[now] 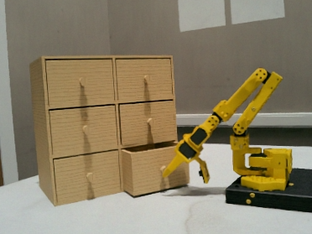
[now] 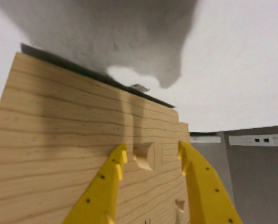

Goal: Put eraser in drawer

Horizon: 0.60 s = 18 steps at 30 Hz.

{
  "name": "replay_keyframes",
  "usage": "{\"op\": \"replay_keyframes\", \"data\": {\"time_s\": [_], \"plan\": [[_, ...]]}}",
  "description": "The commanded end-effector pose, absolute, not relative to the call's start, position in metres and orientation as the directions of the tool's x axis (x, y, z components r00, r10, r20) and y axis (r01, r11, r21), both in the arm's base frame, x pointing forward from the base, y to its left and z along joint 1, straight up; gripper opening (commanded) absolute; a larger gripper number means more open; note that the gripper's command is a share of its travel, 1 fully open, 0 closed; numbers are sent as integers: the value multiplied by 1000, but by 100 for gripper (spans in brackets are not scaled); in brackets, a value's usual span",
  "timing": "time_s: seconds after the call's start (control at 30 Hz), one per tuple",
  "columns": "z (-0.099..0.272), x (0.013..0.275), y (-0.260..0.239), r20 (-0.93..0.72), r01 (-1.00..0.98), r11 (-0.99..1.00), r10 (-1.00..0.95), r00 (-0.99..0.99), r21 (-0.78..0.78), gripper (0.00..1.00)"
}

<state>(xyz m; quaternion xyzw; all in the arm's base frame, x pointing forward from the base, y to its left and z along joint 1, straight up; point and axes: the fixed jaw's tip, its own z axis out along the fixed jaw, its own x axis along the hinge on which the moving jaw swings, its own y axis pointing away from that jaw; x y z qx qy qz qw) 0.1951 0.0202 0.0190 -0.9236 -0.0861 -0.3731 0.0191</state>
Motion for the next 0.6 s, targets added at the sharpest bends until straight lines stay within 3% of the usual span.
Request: {"op": "replay_keyframes", "data": {"time_s": [0.0,0.57], "plan": [[26,203,22,716,170,-985,137,685,25,21],[27,205,22,716,170,-985,136,685,25,21]]}}
